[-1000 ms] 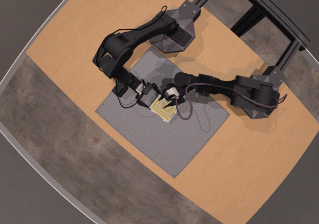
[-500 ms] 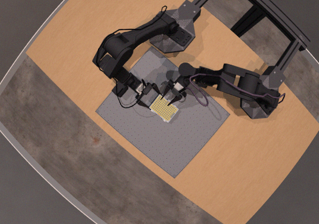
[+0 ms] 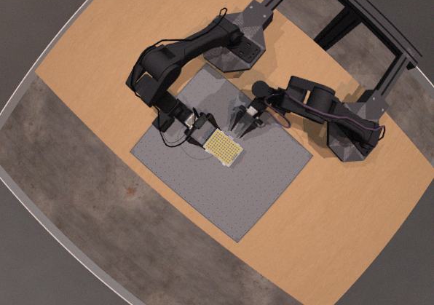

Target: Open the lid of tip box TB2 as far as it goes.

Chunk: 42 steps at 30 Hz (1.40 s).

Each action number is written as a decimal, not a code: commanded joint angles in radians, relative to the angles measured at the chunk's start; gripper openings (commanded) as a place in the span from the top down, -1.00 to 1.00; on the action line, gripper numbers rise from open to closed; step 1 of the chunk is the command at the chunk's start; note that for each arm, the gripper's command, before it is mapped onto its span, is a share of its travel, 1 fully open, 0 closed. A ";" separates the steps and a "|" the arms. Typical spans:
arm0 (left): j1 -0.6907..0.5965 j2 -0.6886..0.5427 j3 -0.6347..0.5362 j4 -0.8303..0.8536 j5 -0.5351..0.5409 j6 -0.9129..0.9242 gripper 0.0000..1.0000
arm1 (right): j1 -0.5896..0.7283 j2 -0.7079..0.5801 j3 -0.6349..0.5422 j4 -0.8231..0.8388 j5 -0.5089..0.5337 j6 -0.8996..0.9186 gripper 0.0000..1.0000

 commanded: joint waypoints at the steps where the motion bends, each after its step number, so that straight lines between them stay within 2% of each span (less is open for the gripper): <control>1: -0.015 -0.011 0.021 0.069 -0.020 0.030 0.15 | 0.000 0.012 0.004 -0.007 -0.012 0.002 -0.67; 42: 0.054 -0.006 0.068 0.120 0.039 0.117 0.15 | 0.000 0.012 0.004 -0.007 -0.012 0.002 -0.67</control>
